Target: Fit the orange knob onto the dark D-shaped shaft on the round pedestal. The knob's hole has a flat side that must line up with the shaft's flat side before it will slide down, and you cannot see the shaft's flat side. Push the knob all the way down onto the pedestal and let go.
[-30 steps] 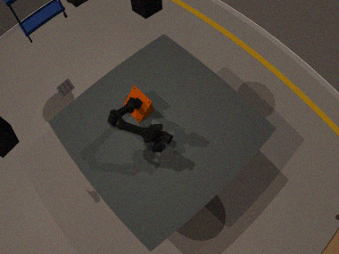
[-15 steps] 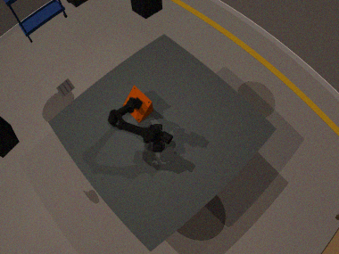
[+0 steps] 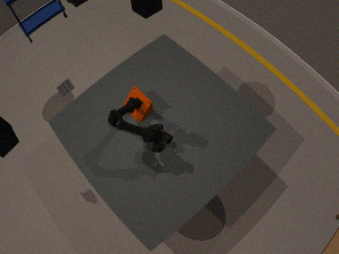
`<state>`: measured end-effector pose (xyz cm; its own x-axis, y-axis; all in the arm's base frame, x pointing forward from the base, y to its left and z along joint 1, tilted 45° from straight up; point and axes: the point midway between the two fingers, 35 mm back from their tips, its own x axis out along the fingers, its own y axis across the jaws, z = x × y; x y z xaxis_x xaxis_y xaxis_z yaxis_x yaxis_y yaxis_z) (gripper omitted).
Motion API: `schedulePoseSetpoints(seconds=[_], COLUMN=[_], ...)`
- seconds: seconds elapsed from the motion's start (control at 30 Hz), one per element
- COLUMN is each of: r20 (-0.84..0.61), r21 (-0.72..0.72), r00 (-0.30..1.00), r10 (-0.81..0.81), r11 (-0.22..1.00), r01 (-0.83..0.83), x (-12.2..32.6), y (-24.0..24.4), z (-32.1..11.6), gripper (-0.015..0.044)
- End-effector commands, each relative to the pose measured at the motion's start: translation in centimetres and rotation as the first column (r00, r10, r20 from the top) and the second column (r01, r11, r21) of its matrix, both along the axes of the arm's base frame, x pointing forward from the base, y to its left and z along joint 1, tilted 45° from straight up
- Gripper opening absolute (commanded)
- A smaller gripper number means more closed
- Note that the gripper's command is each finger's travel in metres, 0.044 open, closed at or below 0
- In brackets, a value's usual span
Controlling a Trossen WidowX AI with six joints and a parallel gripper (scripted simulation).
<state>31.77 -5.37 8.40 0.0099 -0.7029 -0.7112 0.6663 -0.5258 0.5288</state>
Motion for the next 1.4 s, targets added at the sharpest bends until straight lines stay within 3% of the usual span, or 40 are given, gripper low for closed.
schedulePoseSetpoints(seconds=[0.0,0.43,1.0,1.37], r20=[-0.020,-0.084,-0.052,-0.052], r21=[0.003,0.005,0.005,0.005], r00=[1.000,0.993,0.997,0.997], r10=[0.014,0.079,0.056,0.056], r11=[1.000,0.997,0.998,0.998], r01=[-0.014,-0.078,-0.056,-0.056], x=[-0.12,-0.10,0.06,0.06], y=[-0.18,-0.64,-0.81,-0.81], z=[-0.29,-0.80,-0.85,-0.85], gripper=[0.0000,0.0000,0.0000,0.0289])
